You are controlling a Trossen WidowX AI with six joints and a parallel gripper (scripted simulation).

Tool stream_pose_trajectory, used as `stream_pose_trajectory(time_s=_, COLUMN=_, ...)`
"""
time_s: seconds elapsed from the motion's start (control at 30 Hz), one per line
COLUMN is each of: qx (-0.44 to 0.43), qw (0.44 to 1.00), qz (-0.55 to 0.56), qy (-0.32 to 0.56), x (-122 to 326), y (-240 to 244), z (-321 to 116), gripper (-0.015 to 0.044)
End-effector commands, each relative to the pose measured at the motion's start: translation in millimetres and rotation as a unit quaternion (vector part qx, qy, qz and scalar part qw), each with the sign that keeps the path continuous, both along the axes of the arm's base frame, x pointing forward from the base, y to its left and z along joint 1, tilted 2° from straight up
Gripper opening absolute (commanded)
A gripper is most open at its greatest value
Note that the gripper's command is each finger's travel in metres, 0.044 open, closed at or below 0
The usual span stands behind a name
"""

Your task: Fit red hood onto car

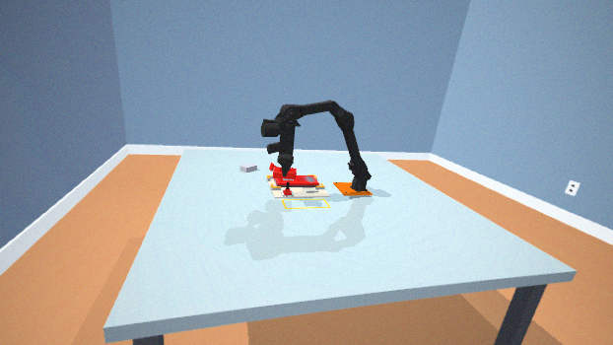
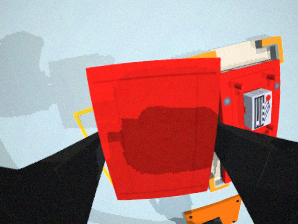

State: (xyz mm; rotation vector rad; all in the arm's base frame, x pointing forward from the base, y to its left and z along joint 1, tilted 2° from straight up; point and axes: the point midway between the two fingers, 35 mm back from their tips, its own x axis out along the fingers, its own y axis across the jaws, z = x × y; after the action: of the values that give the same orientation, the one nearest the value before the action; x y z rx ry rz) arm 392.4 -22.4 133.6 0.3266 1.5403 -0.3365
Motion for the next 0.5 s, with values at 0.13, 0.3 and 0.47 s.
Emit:
stream_pose_trajectory(time_s=0.13, qx=-0.005, qw=1.000, qz=0.031, qy=-0.002, x=-19, y=-44, z=3, gripper=0.0000)
stream_pose_trajectory(time_s=0.3, qx=-0.006, qw=0.999, qz=0.050, qy=0.000, x=-33, y=-70, z=3, gripper=0.0000)
stream_pose_trajectory(time_s=0.47, qx=-0.007, qw=0.998, qz=0.070, qy=0.000, x=-49, y=-94, z=3, gripper=0.0000)
